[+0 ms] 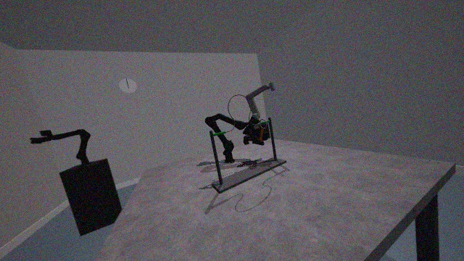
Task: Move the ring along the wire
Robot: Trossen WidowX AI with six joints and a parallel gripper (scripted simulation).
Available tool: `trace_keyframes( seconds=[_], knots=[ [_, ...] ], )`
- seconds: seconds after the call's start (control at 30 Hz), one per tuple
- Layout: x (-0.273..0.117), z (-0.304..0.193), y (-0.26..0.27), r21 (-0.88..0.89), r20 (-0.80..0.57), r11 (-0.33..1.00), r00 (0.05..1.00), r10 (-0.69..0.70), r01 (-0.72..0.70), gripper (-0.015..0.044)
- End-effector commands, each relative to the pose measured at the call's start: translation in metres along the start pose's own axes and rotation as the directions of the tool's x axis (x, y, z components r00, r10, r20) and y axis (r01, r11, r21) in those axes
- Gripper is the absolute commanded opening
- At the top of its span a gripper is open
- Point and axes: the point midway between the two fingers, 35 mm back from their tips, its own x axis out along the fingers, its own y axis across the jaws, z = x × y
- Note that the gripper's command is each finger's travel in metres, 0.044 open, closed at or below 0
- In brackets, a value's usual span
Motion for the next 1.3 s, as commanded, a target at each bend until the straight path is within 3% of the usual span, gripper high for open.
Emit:
trace_keyframes(
  seconds=[0.0, 0.8, 1.17, 1.27],
  knots=[
    [0.003, -0.0063, -0.0005, 0.002, 0.001, 1.0, 1.0, -0.006, 0.006, -0.015],
    [0.0062, -0.0129, -0.0002, 0.002, 0.001, 1.0, 1.0, -0.006, 0.006, -0.015],
    [0.0055, -0.0126, 0.0004, -0.002, -0.001, 1.0, 1.0, -0.003, 0.003, 0.0139],
    [0.0009, -0.0132, 0.0012, -0.001, -0.004, 1.0, 1.0, -0.003, 0.003, 0.016]
  ],
)
